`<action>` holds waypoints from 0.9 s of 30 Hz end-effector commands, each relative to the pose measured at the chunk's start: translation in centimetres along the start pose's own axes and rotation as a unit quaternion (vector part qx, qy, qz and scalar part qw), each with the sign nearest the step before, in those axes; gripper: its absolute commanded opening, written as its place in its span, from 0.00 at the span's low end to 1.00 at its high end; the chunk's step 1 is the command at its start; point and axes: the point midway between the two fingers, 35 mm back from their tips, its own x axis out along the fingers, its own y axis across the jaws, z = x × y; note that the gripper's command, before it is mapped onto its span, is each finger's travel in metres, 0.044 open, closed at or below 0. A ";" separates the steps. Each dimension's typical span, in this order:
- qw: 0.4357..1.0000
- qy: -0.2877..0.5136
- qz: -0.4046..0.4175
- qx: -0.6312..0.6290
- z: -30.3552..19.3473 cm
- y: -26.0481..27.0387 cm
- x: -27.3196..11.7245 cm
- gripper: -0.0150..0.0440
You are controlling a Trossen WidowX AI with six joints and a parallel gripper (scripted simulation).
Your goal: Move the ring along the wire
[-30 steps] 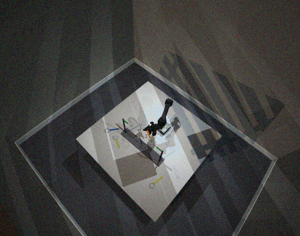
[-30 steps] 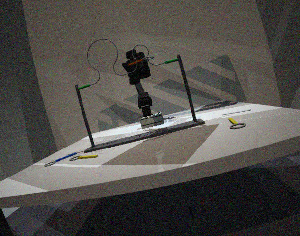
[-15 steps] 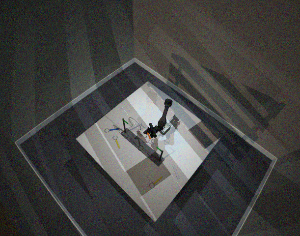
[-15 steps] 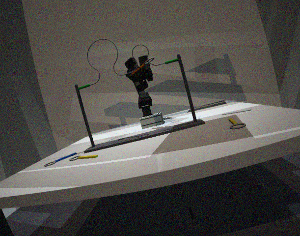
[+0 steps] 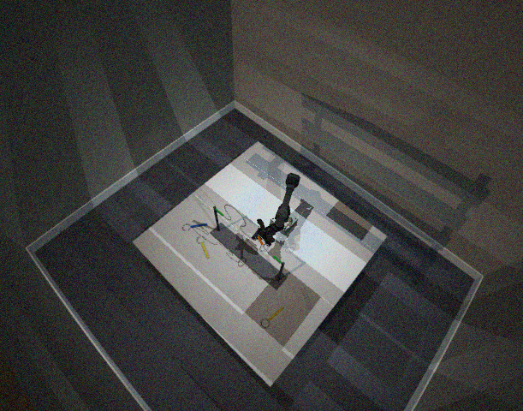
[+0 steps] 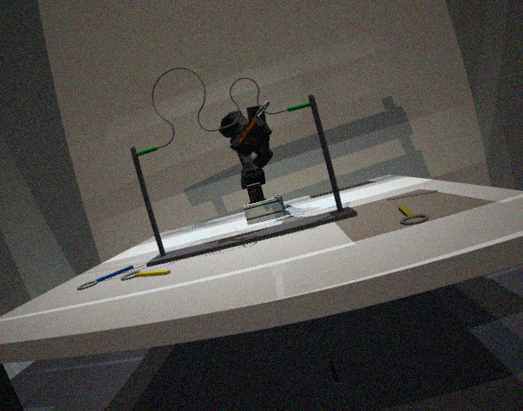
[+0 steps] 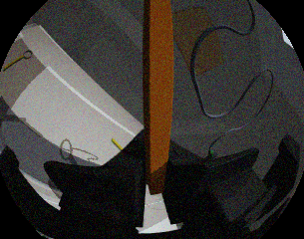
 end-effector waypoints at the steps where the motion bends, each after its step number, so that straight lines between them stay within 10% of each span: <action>1: 0.999 0.004 0.022 0.038 -0.1 1.6 -0.1 0.00; 27: 0.941 0.040 0.146 0.304 3.2 10.4 -2.9 0.00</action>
